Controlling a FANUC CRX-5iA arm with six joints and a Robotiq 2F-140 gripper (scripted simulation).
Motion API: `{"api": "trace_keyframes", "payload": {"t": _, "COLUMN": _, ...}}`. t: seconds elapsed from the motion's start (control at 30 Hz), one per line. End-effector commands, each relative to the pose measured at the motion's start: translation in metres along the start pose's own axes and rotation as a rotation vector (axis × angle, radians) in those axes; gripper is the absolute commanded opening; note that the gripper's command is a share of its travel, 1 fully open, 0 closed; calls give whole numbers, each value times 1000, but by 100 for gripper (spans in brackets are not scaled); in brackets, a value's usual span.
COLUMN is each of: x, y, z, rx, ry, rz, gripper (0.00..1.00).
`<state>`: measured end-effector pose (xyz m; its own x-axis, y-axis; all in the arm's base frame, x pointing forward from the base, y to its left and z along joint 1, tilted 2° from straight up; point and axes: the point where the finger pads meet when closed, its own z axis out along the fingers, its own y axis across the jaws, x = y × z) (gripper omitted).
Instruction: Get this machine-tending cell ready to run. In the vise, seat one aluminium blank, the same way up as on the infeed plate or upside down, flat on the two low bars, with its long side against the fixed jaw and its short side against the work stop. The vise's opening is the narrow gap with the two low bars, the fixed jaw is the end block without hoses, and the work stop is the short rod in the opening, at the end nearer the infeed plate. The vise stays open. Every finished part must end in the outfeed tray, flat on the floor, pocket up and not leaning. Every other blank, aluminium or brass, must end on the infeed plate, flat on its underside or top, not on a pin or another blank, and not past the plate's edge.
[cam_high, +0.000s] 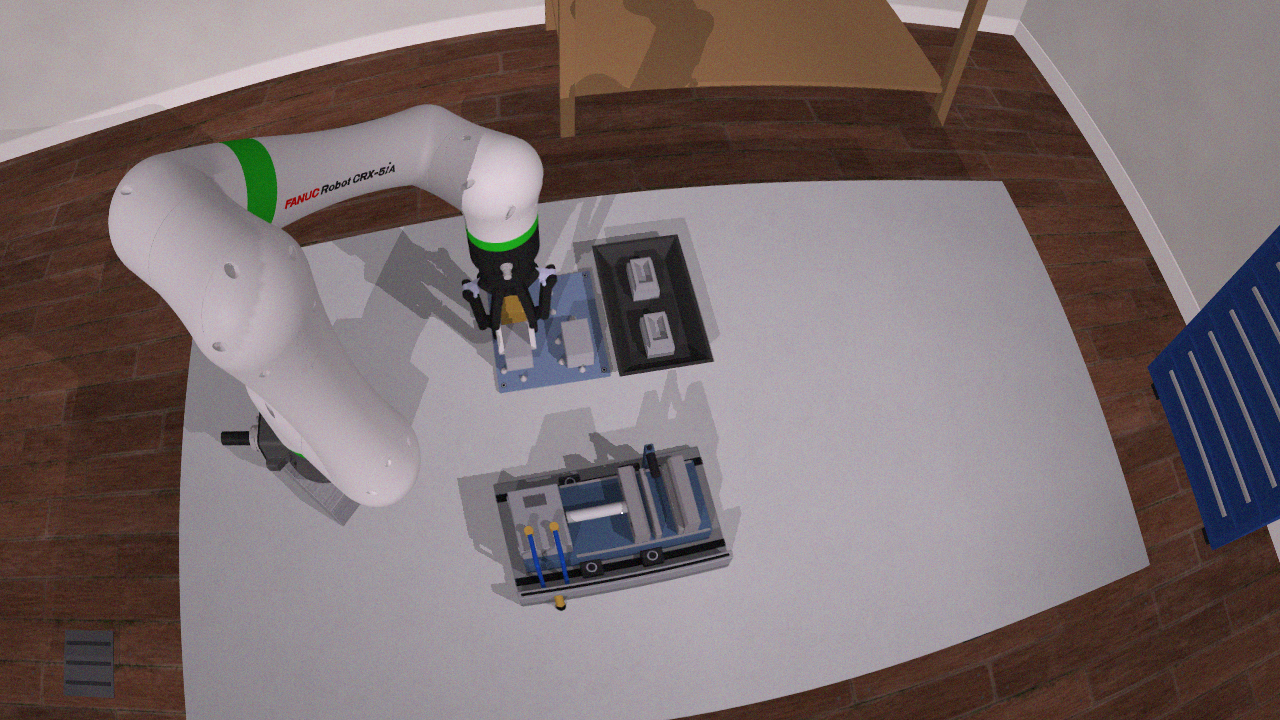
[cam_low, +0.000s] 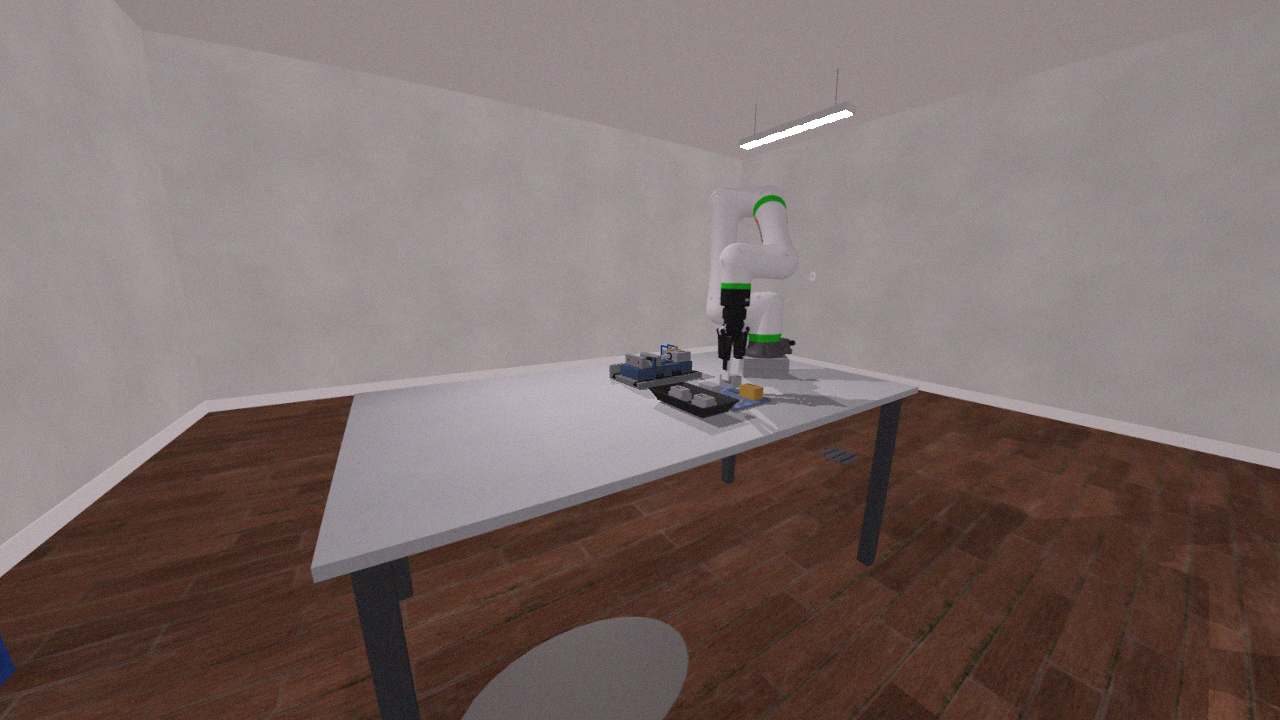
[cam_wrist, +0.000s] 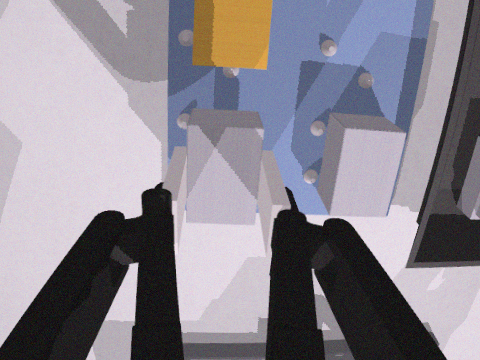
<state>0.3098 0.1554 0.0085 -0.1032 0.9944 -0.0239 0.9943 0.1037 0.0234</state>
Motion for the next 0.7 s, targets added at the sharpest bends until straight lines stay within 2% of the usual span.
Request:
{"api": "trace_keyframes", "payload": {"t": 0.0, "x": 0, "y": 0, "z": -15, "rx": 0, "ry": 0, "rz": 0, "gripper": 0}}
{"api": "trace_keyframes", "payload": {"t": 0.1, "x": 0, "y": 0, "z": -19, "rx": 0, "ry": 0, "rz": 0, "gripper": 0}}
{"api": "trace_keyframes", "payload": {"t": 0.57, "x": 0, "y": 0, "z": -83, "rx": 0, "ry": 0, "rz": 0, "gripper": 0}}
{"api": "trace_keyframes", "payload": {"t": 0.67, "x": 0, "y": 0, "z": -86, "rx": 0, "ry": 0, "rz": 0, "gripper": 0}}
